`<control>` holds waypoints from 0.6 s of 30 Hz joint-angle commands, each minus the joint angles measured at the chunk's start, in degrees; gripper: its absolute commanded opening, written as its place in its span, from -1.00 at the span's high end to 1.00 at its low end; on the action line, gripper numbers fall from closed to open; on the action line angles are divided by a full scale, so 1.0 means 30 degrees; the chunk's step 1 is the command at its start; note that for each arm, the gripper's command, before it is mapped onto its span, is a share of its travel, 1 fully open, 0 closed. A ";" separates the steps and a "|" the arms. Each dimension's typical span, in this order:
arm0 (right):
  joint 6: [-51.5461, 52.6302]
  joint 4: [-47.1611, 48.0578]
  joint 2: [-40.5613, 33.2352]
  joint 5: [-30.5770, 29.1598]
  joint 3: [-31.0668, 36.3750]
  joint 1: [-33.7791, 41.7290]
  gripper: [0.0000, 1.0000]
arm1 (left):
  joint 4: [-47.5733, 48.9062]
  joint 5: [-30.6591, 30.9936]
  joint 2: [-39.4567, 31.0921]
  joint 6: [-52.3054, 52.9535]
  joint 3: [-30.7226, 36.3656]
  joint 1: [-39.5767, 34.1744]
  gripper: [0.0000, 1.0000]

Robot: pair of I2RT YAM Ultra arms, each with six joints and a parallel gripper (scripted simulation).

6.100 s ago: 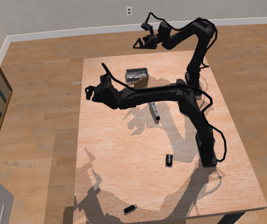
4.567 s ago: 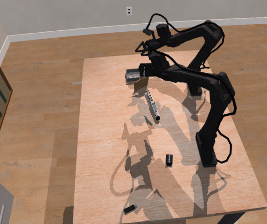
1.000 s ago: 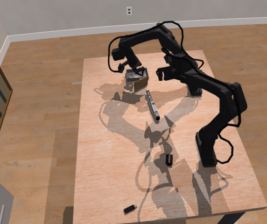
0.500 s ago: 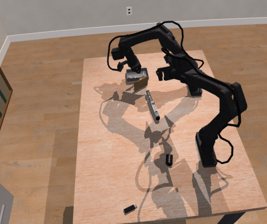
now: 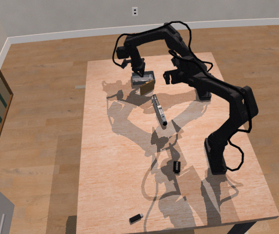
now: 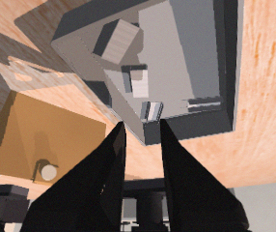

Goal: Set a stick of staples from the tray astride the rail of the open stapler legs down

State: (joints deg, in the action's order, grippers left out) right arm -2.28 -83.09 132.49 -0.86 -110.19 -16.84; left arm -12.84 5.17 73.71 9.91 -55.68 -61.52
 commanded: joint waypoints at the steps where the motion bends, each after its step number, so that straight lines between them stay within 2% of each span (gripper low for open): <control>1: 0.0777 0.0326 0.0391 0.0298 -0.0479 -0.0181 0.47 | 0.0300 -0.0106 -0.0588 -0.0112 -0.0173 -0.0089 -1.00; 18: 0.1066 0.1416 0.0868 0.0495 0.0346 0.0197 0.47 | 0.0300 -0.0106 -0.0588 -0.0112 -0.0173 -0.0089 -1.00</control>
State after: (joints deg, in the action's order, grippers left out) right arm 0.12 -80.99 134.26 -0.03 -110.19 -16.78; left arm -12.84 5.17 73.71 9.91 -55.68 -61.52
